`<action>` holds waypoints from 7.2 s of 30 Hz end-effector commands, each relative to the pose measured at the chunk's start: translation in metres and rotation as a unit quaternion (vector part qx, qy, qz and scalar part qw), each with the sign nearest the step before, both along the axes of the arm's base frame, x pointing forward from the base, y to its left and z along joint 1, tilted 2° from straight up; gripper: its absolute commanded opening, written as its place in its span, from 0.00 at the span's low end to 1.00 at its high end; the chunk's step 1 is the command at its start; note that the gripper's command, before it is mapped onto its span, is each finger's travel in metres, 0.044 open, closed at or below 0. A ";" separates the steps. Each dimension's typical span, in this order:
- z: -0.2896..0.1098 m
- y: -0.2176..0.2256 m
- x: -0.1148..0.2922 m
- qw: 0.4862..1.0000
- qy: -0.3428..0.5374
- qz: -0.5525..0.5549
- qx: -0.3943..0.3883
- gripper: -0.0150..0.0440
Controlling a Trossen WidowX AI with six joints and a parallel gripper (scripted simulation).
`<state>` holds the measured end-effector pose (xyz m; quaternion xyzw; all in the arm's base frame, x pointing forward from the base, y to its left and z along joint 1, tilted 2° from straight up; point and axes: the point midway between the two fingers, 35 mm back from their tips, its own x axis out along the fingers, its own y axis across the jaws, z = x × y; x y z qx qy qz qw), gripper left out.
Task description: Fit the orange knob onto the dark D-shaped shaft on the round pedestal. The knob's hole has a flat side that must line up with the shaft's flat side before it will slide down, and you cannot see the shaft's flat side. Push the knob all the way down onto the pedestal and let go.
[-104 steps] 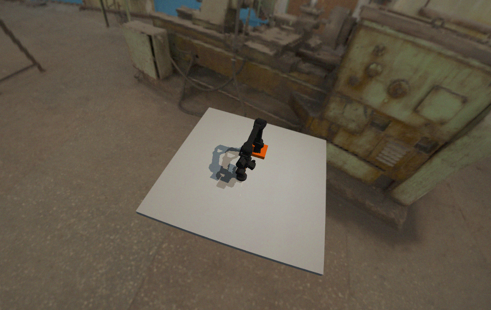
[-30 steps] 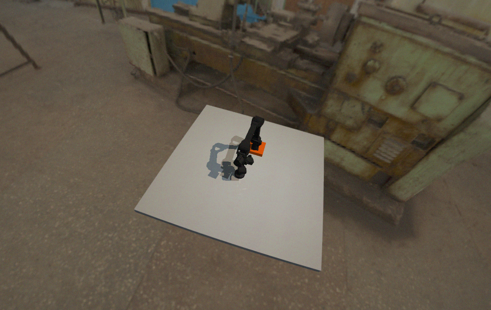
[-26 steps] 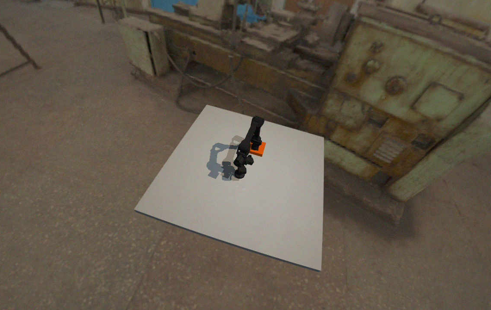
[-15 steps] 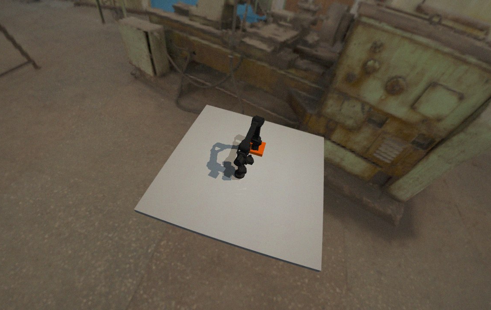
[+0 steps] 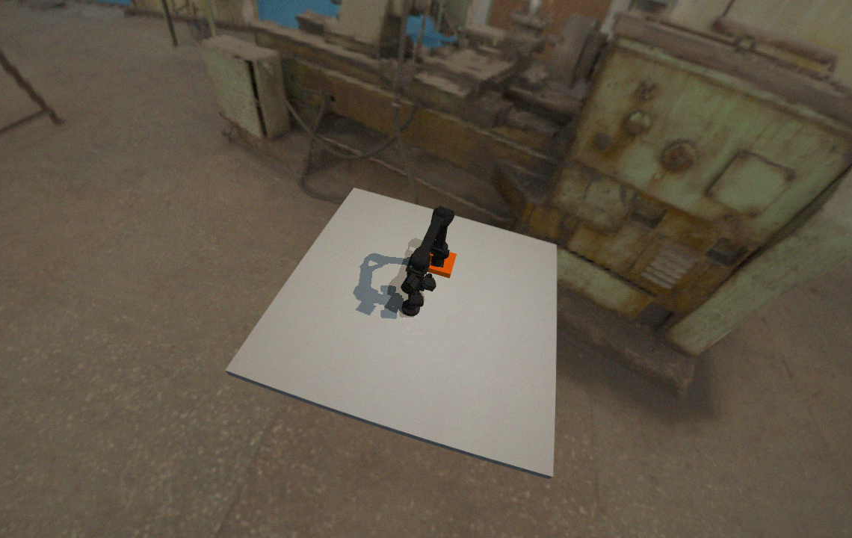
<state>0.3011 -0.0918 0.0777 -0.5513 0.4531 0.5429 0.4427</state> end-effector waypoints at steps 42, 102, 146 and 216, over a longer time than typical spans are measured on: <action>0.000 -0.001 0.002 0.979 0.002 0.205 -0.002 0.25; 0.001 -0.003 0.009 0.952 0.004 0.306 -0.002 0.25; -0.003 -0.002 0.007 0.915 0.006 0.404 -0.002 0.25; 0.000 -0.001 0.004 0.502 -0.019 -0.865 0.001 0.25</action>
